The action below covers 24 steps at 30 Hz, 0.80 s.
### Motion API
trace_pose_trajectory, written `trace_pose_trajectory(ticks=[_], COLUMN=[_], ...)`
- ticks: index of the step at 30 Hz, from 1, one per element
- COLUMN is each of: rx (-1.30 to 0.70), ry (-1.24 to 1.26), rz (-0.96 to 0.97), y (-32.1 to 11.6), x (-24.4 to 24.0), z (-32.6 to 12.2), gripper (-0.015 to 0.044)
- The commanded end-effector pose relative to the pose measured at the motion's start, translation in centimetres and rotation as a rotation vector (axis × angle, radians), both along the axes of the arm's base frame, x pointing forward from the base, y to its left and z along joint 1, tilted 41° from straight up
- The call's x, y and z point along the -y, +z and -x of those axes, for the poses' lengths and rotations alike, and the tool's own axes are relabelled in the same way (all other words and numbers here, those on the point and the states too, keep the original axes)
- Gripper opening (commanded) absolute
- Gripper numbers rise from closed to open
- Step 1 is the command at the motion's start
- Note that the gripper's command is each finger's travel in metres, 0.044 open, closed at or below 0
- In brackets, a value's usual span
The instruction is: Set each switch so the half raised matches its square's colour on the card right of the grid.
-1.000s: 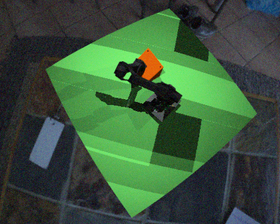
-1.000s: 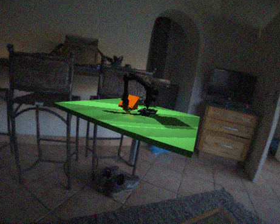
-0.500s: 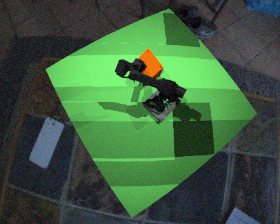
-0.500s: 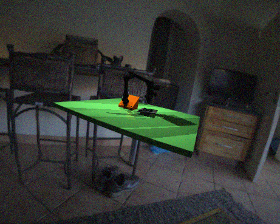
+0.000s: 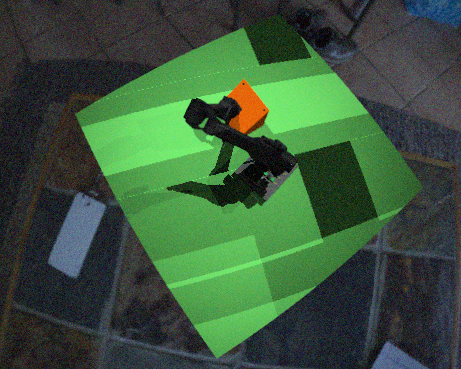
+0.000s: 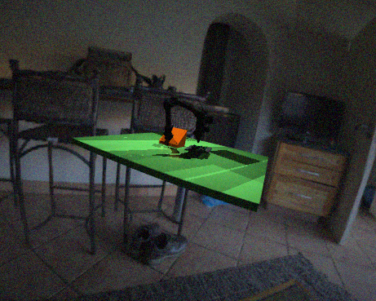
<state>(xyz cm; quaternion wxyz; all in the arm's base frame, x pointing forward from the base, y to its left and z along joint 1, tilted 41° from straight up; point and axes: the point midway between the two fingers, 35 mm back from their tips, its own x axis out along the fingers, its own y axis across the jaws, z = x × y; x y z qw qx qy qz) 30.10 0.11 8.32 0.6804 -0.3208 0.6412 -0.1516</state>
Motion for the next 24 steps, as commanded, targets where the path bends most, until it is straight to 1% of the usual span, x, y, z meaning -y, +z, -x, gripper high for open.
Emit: trace_pose_trajectory(ticks=[1,17,24], rx=[-0.001,0.000,0.000], ry=[0.008,0.008,0.008], rz=[0.007,0.008,0.008], y=[-0.6,-2.3,-2.4], x=[0.5,2.0,2.1], z=[0.1,-0.1,-0.1], gripper=[0.0000,0.0000,0.0000])
